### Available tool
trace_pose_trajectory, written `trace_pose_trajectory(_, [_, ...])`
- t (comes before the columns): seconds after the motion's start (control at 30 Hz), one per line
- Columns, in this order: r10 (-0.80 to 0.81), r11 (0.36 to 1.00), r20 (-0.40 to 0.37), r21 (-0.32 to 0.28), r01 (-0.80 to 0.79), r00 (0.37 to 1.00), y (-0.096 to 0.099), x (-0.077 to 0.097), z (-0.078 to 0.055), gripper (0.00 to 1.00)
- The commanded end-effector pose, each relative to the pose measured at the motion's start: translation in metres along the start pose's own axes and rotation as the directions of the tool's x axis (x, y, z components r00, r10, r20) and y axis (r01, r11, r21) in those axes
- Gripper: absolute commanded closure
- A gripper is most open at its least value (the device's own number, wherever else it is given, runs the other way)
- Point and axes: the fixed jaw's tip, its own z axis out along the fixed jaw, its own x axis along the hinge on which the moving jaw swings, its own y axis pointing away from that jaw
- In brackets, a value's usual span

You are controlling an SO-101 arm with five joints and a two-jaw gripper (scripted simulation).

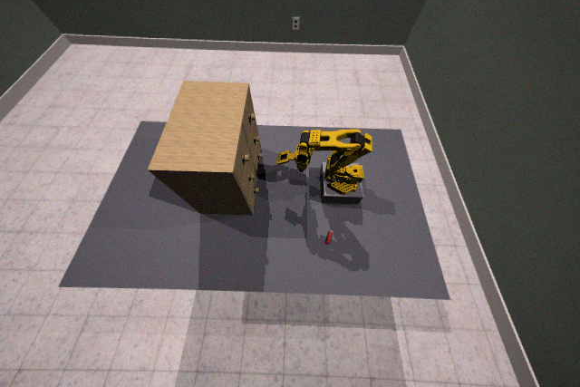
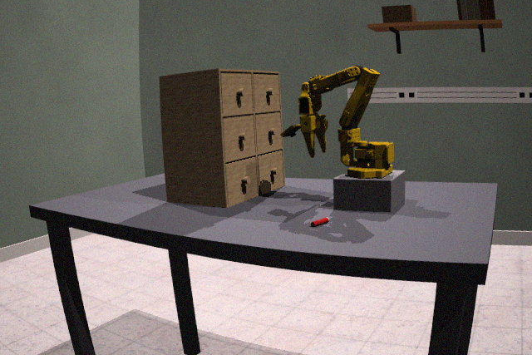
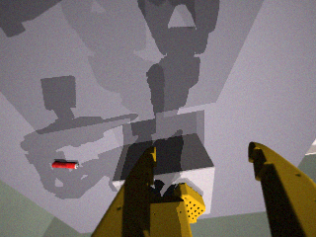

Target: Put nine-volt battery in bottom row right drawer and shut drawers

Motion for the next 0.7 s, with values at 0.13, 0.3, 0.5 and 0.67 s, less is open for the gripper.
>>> trace_pose_trajectory(0.13, [-0.013,1.0,-0.003,-0.001,0.013,1.0,0.0015,-0.0006,-0.001,0.6])
trace_pose_trajectory(0.3, [-0.013,1.0,-0.003,-0.001,0.013,1.0,0.0015,-0.0006,-0.001,0.6])
trace_pose_trajectory(0.5, [-0.013,1.0,-0.003,-0.001,0.013,1.0,0.0015,-0.0006,-0.001,0.6])
trace_pose_trajectory(0.67, [-0.013,1.0,-0.003,-0.001,0.013,1.0,0.0015,-0.0006,-0.001,0.6])
